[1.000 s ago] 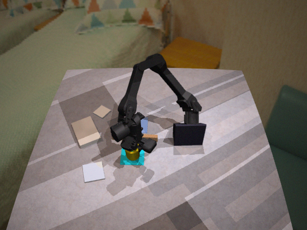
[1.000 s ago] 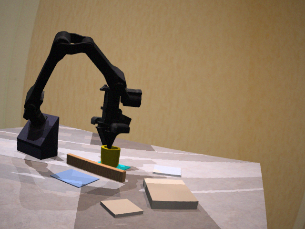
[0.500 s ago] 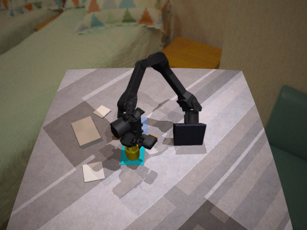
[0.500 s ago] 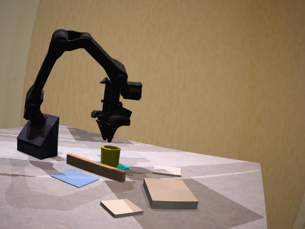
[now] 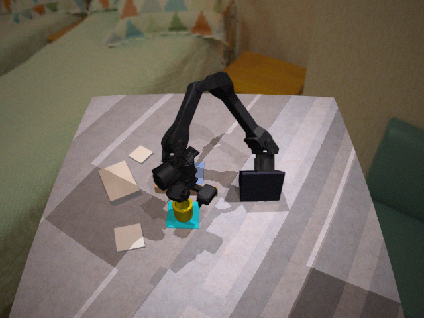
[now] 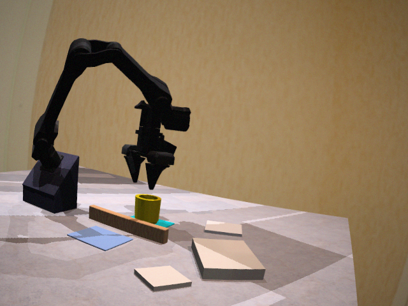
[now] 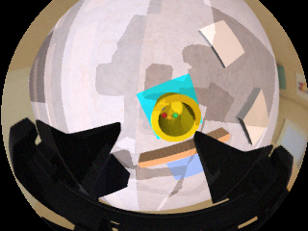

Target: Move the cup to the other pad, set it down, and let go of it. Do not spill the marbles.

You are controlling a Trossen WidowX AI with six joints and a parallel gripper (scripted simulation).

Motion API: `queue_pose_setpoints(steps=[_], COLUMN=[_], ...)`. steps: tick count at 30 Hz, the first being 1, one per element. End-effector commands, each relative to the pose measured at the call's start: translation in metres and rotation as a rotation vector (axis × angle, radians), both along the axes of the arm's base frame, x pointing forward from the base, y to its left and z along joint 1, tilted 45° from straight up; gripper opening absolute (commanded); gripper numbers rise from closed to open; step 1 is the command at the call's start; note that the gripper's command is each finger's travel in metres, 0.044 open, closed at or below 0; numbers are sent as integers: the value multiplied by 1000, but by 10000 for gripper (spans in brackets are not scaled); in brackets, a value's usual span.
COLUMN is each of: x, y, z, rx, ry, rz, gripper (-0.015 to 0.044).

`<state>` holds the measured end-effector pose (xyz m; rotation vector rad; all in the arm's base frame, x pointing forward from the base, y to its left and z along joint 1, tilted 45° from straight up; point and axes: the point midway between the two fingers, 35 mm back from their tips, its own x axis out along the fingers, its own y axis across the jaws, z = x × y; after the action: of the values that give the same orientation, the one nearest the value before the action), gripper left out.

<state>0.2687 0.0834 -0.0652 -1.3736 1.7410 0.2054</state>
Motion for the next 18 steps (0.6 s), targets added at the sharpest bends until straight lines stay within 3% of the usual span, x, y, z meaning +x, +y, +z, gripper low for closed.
queue_pose_setpoints(steps=[1, 10, 18], x=[2, 1, 2], y=[15, 39, 37], z=[13, 39, 36], rx=[13, 16, 12], ry=[-10, -12, -11], rz=[-5, -9, 1], gripper=[440, 440, 440])
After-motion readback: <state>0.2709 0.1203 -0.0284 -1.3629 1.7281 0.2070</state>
